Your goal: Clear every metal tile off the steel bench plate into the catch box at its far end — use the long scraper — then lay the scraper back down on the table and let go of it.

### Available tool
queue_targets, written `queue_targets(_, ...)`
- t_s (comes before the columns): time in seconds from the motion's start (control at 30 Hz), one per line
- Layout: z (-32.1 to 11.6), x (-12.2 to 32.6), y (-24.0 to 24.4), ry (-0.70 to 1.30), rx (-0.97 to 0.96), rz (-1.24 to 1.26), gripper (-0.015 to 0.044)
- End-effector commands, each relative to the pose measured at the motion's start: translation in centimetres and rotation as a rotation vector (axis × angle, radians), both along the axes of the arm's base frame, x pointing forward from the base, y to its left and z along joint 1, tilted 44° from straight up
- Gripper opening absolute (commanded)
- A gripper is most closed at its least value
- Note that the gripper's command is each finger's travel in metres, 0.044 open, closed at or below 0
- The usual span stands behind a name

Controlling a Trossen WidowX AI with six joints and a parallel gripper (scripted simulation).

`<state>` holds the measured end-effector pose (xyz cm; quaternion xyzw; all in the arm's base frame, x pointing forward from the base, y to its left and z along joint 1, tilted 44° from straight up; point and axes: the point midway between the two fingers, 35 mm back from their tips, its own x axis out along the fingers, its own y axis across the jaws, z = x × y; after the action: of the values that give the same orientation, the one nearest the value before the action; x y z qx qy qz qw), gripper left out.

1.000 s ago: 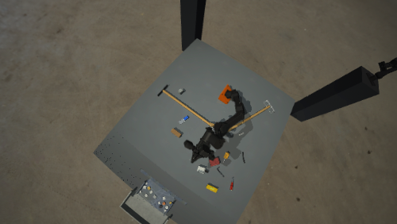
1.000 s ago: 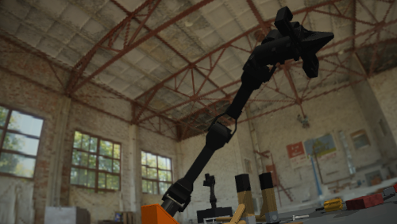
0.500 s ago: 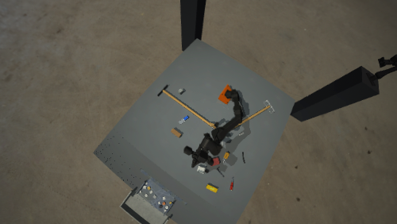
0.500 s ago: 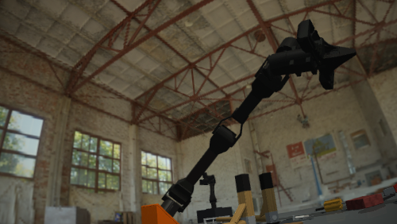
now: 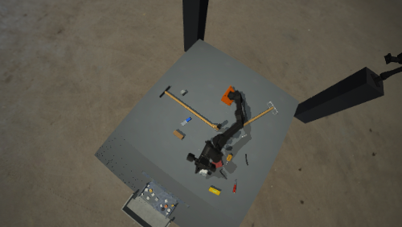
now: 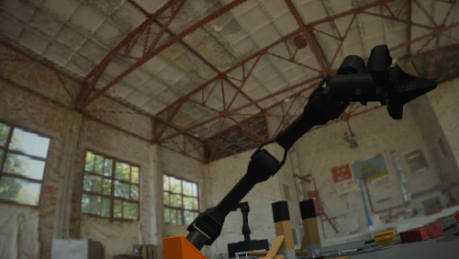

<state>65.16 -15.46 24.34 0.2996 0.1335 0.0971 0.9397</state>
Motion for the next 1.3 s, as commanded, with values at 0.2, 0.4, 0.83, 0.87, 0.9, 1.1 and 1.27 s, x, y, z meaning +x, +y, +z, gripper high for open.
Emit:
queue_targets(0.2,-1.4,1.3,3.0,0.025,0.074,0.021,0.0)
queue_targets(0.4,-1.9,1.7,4.1,0.034,0.097,0.03,0.0)
queue_targets(0.83,-3.8,2.5,5.7,0.034,0.098,0.03,0.0)
queue_targets(0.87,-4.0,2.6,5.9,0.034,0.098,0.03,0.0)
queue_targets(0.9,-4.2,2.7,6.1,0.034,0.098,0.03,0.0)
queue_targets(1.1,-5.3,3.0,7.1,0.034,0.098,0.03,0.0)
queue_targets(1.27,-6.2,3.3,8.0,0.034,0.099,0.03,0.0)
